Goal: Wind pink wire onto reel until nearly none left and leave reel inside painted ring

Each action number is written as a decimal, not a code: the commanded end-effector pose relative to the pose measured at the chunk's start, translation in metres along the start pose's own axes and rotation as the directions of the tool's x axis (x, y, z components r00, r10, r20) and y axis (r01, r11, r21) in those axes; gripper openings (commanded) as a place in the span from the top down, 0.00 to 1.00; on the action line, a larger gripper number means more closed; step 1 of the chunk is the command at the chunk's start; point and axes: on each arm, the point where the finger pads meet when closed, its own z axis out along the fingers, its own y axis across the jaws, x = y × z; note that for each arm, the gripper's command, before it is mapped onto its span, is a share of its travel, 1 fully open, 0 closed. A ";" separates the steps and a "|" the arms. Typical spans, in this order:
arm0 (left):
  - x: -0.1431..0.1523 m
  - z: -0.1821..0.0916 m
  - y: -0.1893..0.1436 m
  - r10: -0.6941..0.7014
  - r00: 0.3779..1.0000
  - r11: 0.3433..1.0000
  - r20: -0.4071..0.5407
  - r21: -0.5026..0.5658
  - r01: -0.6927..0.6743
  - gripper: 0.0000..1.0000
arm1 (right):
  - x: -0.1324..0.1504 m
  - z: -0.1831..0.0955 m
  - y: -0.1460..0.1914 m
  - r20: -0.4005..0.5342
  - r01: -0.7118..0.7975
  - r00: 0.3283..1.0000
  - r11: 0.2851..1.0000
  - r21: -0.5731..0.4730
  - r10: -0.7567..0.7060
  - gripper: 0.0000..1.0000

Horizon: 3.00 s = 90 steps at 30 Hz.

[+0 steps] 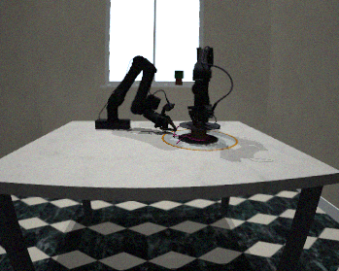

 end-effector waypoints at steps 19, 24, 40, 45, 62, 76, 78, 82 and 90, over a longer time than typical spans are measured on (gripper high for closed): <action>0.002 0.001 0.000 0.015 1.000 1.000 0.000 -0.006 -0.015 0.48 | -0.007 0.007 0.004 0.009 -0.011 1.000 1.000 0.012 0.011 1.00; 0.002 0.001 0.000 0.015 1.000 1.000 0.000 -0.006 -0.015 0.48 | -0.011 0.010 0.004 0.009 -0.011 1.000 1.000 0.012 0.011 1.00; 0.002 0.001 0.000 0.015 1.000 1.000 0.000 -0.006 -0.015 0.48 | -0.022 0.035 -0.001 0.009 -0.011 1.000 1.000 0.012 0.011 1.00; 0.002 0.001 0.000 0.015 1.000 1.000 0.000 -0.006 -0.015 0.48 | -0.025 0.046 -0.001 0.009 -0.011 1.000 1.000 0.012 0.011 1.00; 0.002 0.001 0.000 0.015 1.000 1.000 0.000 -0.006 -0.015 0.48 | -0.025 0.071 -0.003 0.009 -0.011 1.000 1.000 0.012 0.011 1.00; 0.002 0.001 0.000 0.015 1.000 1.000 0.000 -0.006 -0.015 0.48 | -0.037 0.076 -0.006 0.009 -0.011 1.000 1.000 0.012 0.011 1.00; 0.002 0.001 0.000 0.015 1.000 1.000 0.000 -0.006 -0.015 0.48 | -0.039 0.076 -0.007 0.009 -0.011 1.000 1.000 0.012 0.011 1.00; 0.002 0.001 0.000 0.015 1.000 1.000 0.000 -0.006 -0.015 0.48 | -0.041 0.076 -0.008 0.009 -0.011 1.000 1.000 0.012 0.011 1.00; 0.002 0.001 0.000 0.015 1.000 1.000 0.000 -0.006 -0.015 0.48 | -0.049 0.076 -0.010 0.009 -0.011 1.000 1.000 0.012 0.011 1.00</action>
